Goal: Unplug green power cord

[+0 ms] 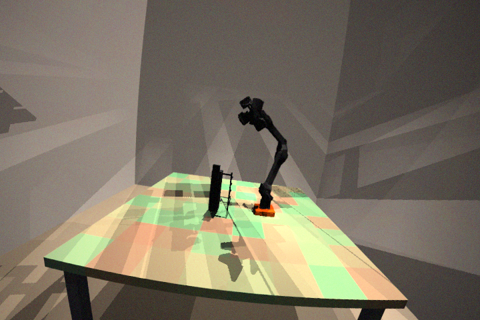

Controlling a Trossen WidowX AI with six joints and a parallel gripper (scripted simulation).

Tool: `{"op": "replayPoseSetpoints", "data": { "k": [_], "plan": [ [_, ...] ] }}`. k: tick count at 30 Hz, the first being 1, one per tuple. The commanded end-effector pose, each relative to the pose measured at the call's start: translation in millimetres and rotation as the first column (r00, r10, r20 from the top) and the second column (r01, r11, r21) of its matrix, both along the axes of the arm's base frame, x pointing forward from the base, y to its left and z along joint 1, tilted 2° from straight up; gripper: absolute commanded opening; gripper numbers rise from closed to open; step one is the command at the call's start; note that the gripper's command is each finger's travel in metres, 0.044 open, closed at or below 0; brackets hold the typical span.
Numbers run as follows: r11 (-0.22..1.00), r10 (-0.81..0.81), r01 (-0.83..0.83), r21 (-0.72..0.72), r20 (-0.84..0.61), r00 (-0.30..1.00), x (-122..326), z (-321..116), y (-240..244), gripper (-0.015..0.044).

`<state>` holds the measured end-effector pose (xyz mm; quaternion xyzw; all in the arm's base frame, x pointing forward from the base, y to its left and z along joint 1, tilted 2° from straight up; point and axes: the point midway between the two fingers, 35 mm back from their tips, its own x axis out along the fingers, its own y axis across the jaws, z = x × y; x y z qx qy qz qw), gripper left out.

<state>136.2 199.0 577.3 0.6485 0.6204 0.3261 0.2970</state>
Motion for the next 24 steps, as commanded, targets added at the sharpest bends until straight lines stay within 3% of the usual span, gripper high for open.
{"op": "replayPoseSetpoints", "data": {
  "k": [1,9,24],
  "plan": [
    [1.000,-0.003,0.003,-0.001,-0.001,1.000,1,0,0,0.0374],
    [0.974,-0.221,0.219,-0.063,-0.028,0.975,70,-34,-5,0.0164],
    [0.704,-0.649,0.604,-0.374,0.009,0.761,203,-150,-69,0.0160]
  ]
}}
